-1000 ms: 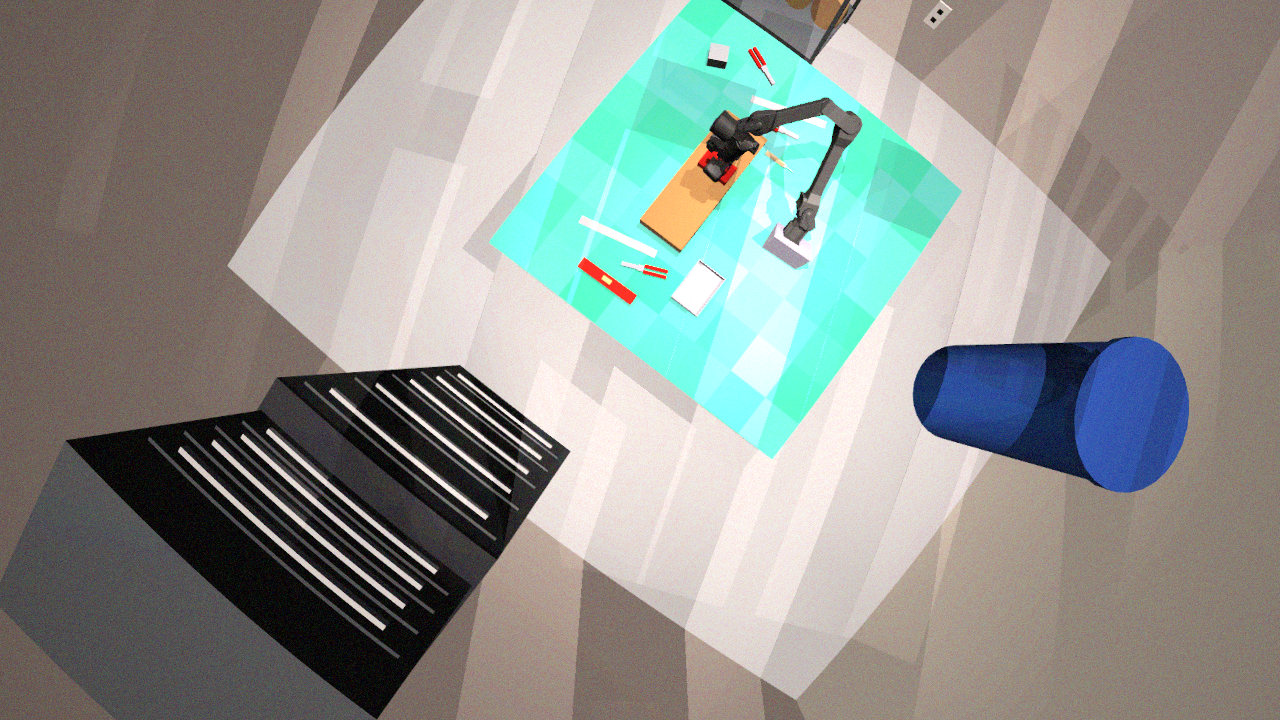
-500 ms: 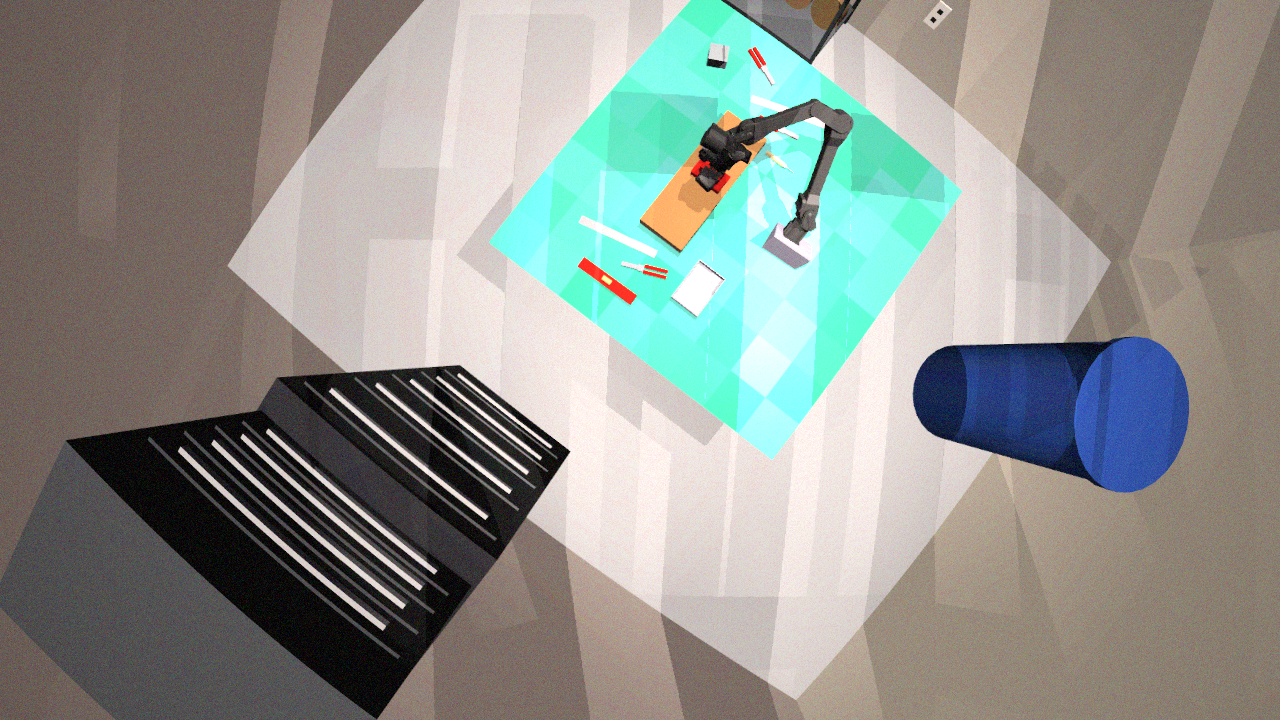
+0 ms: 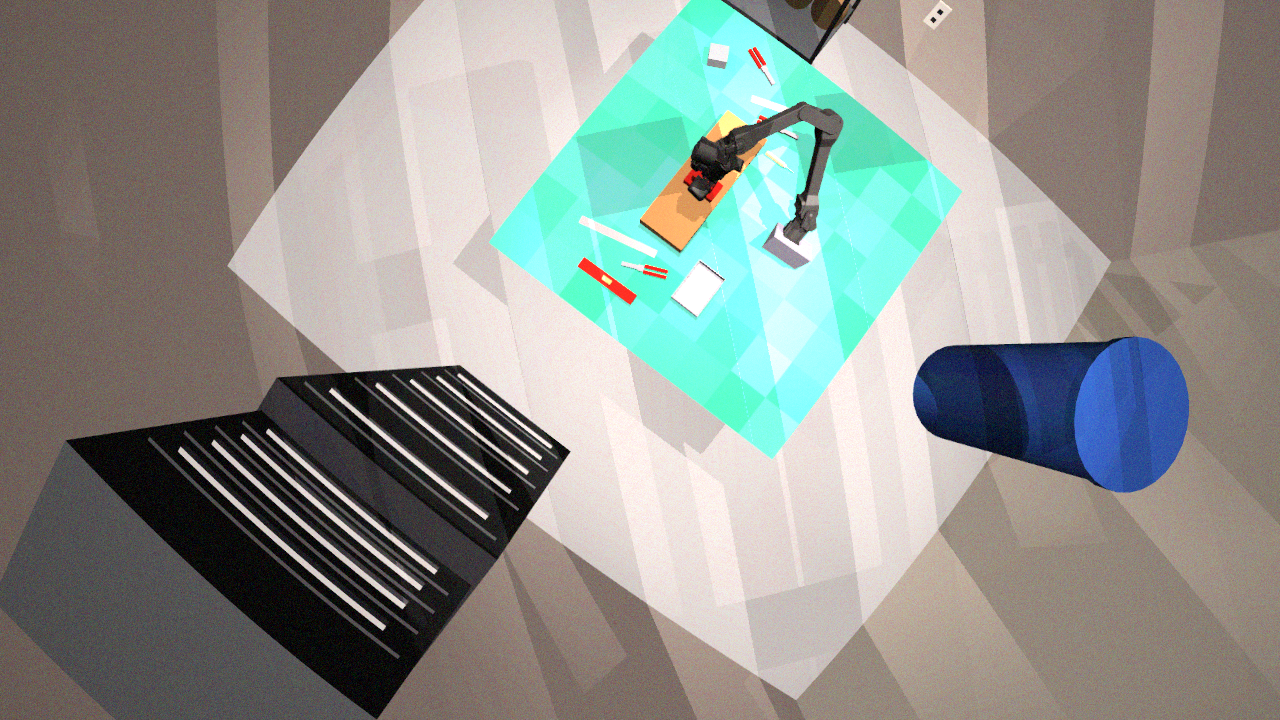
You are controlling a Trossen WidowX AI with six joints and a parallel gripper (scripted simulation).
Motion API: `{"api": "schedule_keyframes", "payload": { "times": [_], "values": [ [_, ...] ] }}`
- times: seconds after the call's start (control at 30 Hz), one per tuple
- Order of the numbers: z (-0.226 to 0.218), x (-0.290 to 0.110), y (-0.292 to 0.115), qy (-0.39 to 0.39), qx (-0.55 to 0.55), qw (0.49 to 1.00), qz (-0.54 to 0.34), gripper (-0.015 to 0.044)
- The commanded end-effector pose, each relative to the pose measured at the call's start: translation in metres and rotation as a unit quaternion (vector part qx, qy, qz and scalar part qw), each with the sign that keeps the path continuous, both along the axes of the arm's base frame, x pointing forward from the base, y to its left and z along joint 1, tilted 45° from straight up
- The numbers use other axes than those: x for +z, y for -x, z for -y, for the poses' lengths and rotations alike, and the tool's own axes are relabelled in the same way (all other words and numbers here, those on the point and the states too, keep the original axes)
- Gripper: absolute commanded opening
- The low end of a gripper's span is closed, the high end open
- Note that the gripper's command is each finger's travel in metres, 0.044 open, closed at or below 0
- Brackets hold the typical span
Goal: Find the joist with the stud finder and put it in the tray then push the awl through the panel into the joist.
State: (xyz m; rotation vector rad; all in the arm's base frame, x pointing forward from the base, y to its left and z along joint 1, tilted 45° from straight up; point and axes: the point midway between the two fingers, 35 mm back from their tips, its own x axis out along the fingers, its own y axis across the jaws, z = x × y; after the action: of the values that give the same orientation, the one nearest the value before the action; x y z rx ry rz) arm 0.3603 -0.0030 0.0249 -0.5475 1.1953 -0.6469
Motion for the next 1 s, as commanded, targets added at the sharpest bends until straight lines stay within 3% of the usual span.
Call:
{"api": "schedule_keyframes", "payload": {
  "times": [0.0,0.97],
  "values": [
    [-0.009,-0.009,-0.002,-0.002,0.001,1.0,-0.002,0.0],
    [-0.065,-0.063,-0.014,-0.004,0.001,1.0,-0.001,0.0]
  ]
}}
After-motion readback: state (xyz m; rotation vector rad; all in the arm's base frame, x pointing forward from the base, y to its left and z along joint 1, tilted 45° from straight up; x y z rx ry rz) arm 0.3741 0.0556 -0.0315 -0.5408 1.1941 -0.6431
